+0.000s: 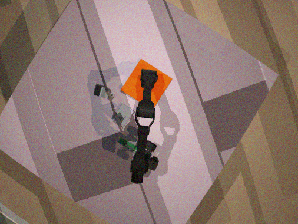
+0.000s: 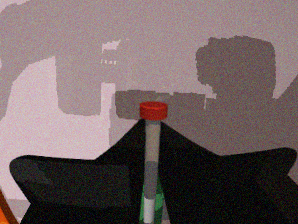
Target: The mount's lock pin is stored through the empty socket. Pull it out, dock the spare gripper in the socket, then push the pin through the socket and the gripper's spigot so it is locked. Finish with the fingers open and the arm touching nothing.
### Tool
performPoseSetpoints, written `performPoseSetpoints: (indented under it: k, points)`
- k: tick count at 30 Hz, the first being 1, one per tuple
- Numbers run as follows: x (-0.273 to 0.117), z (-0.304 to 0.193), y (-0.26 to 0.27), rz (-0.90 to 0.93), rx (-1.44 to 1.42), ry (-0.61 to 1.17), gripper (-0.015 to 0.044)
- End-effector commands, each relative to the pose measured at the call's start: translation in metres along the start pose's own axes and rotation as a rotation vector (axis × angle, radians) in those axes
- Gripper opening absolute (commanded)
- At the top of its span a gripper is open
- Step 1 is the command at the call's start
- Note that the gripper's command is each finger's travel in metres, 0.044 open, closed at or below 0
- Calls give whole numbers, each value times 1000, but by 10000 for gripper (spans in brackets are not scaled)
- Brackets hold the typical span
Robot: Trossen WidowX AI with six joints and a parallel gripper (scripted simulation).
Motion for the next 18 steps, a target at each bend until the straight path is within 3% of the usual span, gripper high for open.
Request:
performPoseSetpoints:
  k: [1,8,18]
  points:
    - [0,0,0,0,0,0,26]
    - [0,0,0,0,0,0,200]
    - [-16,1,3,9,2,6,200]
Point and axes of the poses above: the point midway between the two fingers, 35 mm back from their tips, its own x axis out along the fingers, its own y axis across the jaws, z = x × y, the point moved 2 cm from there along -x, back along the fingers, and after that the axes turned 11 degrees about x, right-handed, at the moved point
